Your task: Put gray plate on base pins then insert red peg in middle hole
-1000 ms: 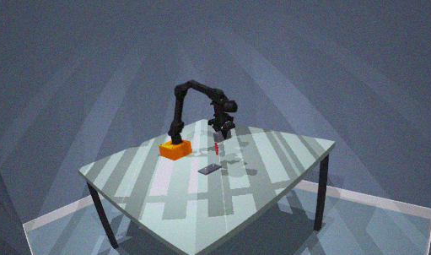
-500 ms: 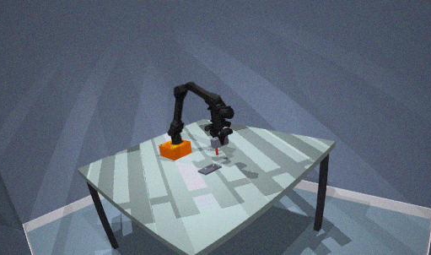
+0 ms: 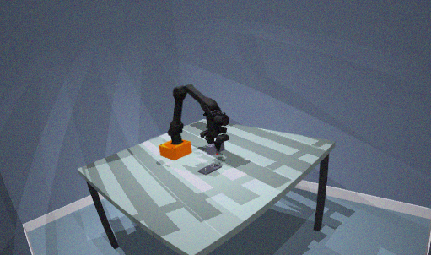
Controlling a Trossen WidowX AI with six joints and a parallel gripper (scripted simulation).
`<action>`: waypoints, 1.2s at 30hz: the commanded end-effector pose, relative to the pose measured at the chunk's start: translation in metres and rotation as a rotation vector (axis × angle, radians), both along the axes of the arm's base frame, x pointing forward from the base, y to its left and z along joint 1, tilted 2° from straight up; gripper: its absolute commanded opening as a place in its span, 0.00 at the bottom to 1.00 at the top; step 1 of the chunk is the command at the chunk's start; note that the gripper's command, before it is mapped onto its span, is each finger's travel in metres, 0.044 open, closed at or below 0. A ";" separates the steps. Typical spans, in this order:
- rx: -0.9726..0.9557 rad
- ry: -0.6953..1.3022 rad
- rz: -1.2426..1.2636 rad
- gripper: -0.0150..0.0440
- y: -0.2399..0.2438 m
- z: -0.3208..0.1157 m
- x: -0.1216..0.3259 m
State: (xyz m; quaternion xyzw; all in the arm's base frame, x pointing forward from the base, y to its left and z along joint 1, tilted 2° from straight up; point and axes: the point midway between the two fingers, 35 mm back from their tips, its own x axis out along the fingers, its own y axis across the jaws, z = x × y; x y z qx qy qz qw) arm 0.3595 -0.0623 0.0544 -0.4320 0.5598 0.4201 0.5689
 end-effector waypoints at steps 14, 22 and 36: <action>-0.007 0.019 0.045 0.25 -0.050 -0.030 -0.012; -0.008 0.019 0.053 0.25 -0.060 -0.035 -0.015; -0.008 0.019 0.053 0.25 -0.060 -0.035 -0.015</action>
